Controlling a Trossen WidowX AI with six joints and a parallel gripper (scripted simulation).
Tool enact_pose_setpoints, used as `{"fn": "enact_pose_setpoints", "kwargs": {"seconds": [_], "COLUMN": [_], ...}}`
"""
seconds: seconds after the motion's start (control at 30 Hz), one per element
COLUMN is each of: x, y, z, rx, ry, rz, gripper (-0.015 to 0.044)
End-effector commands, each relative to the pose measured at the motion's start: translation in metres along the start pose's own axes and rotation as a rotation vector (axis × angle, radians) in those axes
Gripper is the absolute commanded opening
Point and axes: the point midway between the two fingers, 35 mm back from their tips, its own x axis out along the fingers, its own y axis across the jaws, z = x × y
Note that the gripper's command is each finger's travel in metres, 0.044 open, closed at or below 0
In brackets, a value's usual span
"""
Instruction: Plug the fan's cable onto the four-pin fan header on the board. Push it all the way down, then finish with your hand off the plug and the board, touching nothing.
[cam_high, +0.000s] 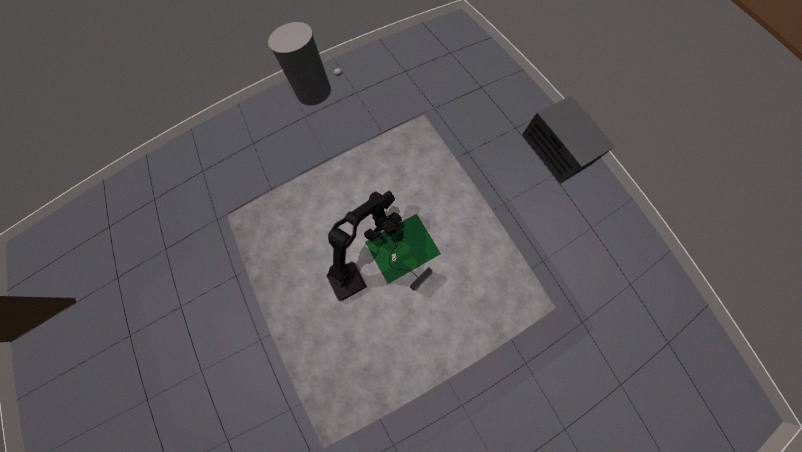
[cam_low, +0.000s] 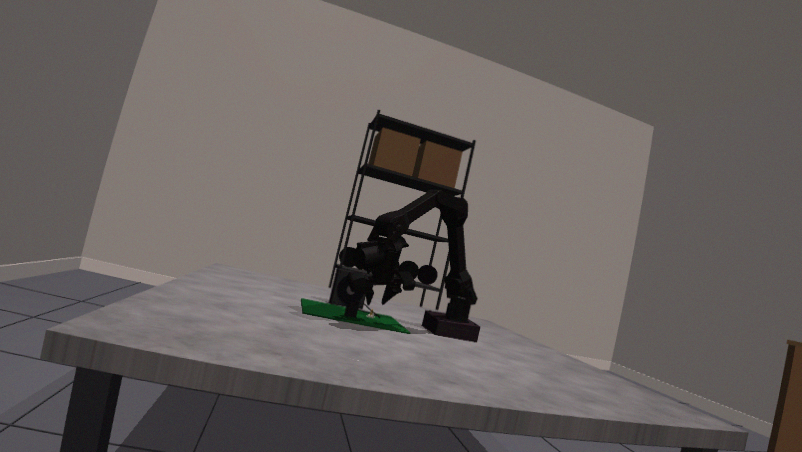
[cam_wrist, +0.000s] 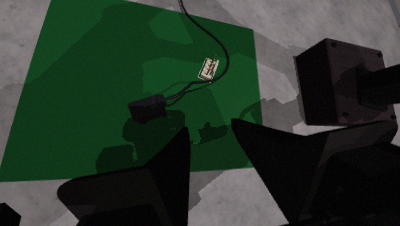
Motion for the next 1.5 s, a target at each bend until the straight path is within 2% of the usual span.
{"fn": "enact_pose_setpoints", "kwargs": {"seconds": [0.0, 0.6, 0.7, 0.83, 1.0, 1.47], "x": [-0.002, -0.030, -0.027, -0.028, -0.042, -0.082], "y": [0.002, 0.025, 0.023, 0.024, 0.029, 0.032], "z": [0.000, 0.010, 0.009, 0.009, 0.030, 0.099], "rx": [-0.019, -0.128, -0.113, -0.131, -0.488, -1.633], "ry": [0.087, 0.472, 0.441, 0.447, 0.416, 0.196], "rz": [0.012, 0.228, 0.204, 0.211, 0.303, 0.589], "gripper": [0.0205, 0.0205, 0.0205, 0.0310, 0.0440, 0.0440]}}
